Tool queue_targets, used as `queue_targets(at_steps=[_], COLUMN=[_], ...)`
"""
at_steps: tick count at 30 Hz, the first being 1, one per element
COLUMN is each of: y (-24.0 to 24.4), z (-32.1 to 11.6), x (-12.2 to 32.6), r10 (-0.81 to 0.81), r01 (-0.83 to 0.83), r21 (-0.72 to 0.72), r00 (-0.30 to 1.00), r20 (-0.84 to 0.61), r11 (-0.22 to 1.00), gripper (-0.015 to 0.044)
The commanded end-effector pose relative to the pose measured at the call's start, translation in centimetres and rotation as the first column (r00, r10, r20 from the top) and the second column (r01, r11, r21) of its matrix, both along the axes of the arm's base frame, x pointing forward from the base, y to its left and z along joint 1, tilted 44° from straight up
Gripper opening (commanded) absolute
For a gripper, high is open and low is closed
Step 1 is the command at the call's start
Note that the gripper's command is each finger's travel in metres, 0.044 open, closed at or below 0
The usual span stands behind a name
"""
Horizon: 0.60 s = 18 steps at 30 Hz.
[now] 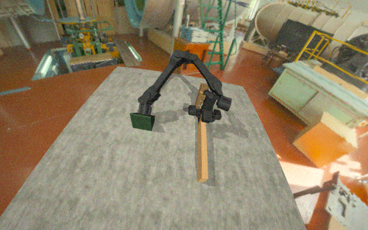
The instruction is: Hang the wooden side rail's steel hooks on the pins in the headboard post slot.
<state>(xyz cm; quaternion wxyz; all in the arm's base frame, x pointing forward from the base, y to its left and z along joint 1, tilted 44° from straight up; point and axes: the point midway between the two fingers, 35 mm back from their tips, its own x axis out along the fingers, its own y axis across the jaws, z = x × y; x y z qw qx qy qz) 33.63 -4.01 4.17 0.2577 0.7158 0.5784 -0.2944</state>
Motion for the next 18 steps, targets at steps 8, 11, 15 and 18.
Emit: queue_targets(at_steps=[8,11,15,18], y=[-0.29,-0.25,-0.19,-0.13], z=[0.57,0.59,0.59,0.59], x=[0.19,0.17,0.13,0.11], r10=[-0.010,-0.010,-0.010,-0.010], r01=[0.010,0.010,0.010,0.010], r21=[-0.009,-0.009,-0.009,-0.009], r00=[1.000,1.000,1.000,1.000], r20=[0.011,0.011,0.011,0.011], r11=[1.000,1.000,1.000,1.000], gripper=[0.0000,0.0000,0.0000,0.0000])
